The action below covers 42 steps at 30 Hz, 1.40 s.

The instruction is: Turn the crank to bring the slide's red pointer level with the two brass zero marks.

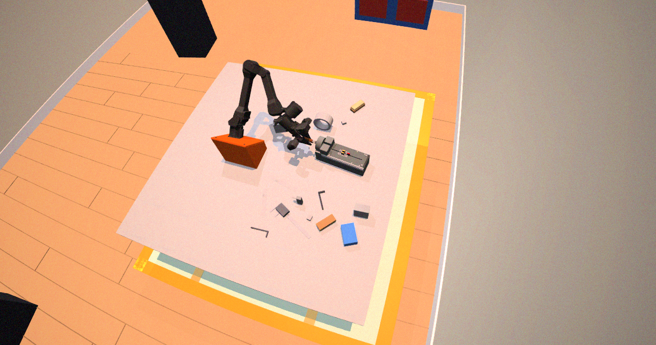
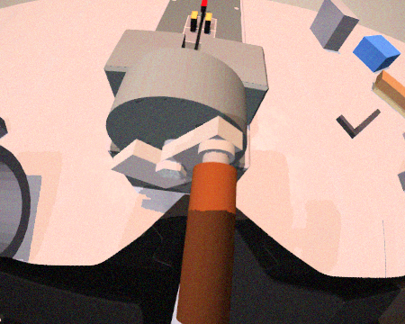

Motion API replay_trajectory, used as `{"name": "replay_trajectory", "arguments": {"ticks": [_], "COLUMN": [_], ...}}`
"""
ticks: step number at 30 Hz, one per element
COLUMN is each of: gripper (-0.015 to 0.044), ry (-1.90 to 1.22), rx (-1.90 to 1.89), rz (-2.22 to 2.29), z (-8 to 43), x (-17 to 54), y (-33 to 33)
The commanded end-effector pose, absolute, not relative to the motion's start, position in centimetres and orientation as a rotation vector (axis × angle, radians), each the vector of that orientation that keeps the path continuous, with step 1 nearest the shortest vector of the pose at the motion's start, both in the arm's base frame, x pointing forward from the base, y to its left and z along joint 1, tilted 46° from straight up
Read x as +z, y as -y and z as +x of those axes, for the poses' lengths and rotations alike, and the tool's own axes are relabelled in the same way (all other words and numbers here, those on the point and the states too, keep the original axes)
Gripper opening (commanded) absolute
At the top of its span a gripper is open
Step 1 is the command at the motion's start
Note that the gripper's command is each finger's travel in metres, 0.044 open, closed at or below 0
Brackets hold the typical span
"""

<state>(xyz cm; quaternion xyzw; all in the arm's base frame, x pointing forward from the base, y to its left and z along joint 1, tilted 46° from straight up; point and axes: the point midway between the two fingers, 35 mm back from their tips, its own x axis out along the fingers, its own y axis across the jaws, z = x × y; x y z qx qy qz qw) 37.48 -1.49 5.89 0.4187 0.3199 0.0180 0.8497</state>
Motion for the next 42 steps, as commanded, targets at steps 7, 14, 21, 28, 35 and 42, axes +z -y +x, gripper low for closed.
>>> {"name": "replay_trajectory", "arguments": {"ticks": [7,14,21,28,35,42], "gripper": [0.0,0.0,0.0026,0.021,0.0394,0.044], "ry": [-0.689,-0.675,-0.675,-0.675,-0.675,-0.676], "rx": [0.021,0.037,0.037,0.037,0.037,0.036], "rz": [0.882,0.882,0.882,0.882,0.882,0.88], "z": [37.4,37.5,37.5,37.5,37.5,37.3], "x": [4.7,5.3,5.3,5.3,5.3,6.5], "y": [1.5,1.5,1.5,1.5,1.5,2.7]}}
